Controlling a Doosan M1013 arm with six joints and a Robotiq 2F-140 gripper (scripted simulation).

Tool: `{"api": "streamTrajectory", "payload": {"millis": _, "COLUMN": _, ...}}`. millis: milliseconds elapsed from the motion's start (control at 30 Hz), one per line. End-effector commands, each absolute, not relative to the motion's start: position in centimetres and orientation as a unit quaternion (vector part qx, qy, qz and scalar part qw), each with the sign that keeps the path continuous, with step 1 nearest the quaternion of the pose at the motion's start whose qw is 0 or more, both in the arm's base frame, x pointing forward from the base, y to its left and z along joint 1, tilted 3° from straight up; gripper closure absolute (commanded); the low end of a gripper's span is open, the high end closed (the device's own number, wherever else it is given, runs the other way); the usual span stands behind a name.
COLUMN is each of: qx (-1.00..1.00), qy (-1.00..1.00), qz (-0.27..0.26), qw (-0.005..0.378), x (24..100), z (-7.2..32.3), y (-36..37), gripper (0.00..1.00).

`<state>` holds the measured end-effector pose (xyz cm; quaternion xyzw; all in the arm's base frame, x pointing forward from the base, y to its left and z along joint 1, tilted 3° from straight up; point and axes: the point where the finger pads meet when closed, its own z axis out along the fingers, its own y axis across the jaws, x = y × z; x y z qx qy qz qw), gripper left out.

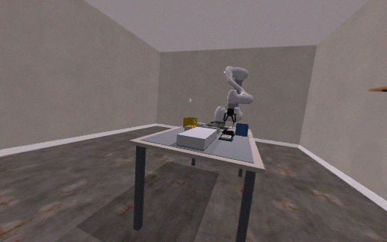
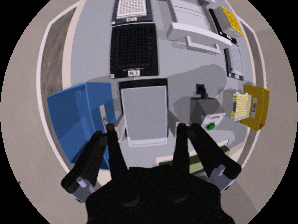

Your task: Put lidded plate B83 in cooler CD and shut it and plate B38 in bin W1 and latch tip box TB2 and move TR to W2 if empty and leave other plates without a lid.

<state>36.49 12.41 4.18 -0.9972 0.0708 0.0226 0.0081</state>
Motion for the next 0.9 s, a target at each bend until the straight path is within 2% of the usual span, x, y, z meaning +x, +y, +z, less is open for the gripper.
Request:
{"api": "streamTrajectory", "payload": {"millis": 0, "qx": -0.997, "qy": 0.071, "qz": 0.023, "qw": 0.008, "x": 36.5, "z": 4.7, "y": 12.4, "gripper": 1.0}}
{"api": "streamTrajectory", "payload": {"millis": 867, "qx": -0.997, "qy": 0.071, "qz": 0.023, "qw": 0.008, "x": 36.6, "z": 7.6, "y": 12.3, "gripper": 1.0}}
